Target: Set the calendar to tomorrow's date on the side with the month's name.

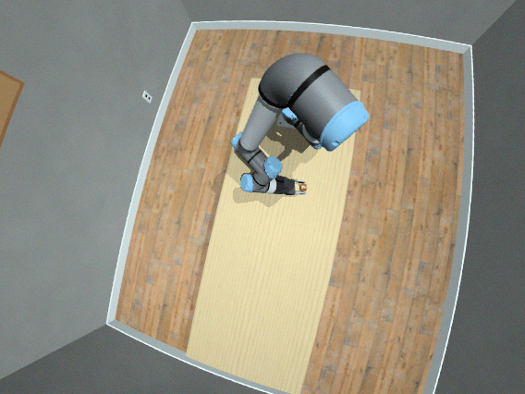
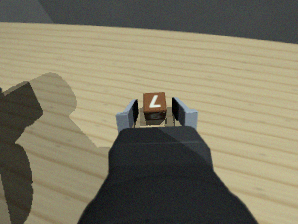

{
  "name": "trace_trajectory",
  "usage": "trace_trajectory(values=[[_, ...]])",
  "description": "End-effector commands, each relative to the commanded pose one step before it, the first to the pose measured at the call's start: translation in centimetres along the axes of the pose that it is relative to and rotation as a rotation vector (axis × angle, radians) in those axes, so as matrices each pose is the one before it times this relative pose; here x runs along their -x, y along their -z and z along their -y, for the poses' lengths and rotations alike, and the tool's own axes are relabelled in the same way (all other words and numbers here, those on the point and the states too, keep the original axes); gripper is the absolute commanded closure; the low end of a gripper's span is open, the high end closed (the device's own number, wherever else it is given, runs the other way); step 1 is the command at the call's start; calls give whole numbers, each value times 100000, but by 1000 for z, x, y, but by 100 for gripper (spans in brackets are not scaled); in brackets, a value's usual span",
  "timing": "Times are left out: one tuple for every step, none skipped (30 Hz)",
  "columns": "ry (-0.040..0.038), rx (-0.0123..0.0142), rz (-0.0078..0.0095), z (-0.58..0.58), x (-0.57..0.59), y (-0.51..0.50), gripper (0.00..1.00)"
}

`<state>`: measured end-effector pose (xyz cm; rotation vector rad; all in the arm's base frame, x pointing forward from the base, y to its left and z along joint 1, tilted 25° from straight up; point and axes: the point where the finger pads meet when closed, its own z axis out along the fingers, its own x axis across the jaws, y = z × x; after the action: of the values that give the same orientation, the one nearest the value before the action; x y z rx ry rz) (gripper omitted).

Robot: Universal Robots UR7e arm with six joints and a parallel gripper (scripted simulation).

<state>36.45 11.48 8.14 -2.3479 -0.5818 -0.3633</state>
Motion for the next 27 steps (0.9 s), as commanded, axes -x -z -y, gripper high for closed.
trace_trajectory(values=[[57, 48, -37, 1, -20, 19, 0], [0, 0, 0, 1, 0, 1, 0], [0, 0, 0, 6, 0, 6, 0], [0, 0, 0, 16, 0, 16, 0], [0, 0, 0, 29, 0, 29, 0], [0, 0, 0, 45, 0, 45, 0], [0, 0, 0, 63, 0, 63, 0], [0, 0, 0, 83, 0, 82, 0], [0, 0, 0, 103, 0, 102, 0], [0, 0, 0, 123, -1, 124, 0], [0, 0, 0, 144, 0, 144, 0], [0, 0, 0, 163, 0, 163, 0], [0, 0, 0, 182, 0, 182, 0], [0, 0, 0, 199, 0, 199, 0], [0, 0, 0, 0, 0, 0, 0], [0, 0, 0, 0, 0, 0, 0], [0, 0, 0, 214, 0, 213, 0], [0, 0, 0, 227, 0, 228, 0], [0, 0, 0, 238, 0, 238, 0], [0, 0, 0, 246, 0, 245, 0], [0, 0, 0, 251, 0, 252, 0], [0, 0, 0, 254, 0, 254, 0], [0, 0, 0, 254, 0, 253, 0], [0, 0, 0, 250, 0, 250, 0], [0, 0, 0, 243, 0, 244, 0], [0, 0, 0, 234, 0, 233, 0], [0, 0, 0, 221, 0, 221, 0]])
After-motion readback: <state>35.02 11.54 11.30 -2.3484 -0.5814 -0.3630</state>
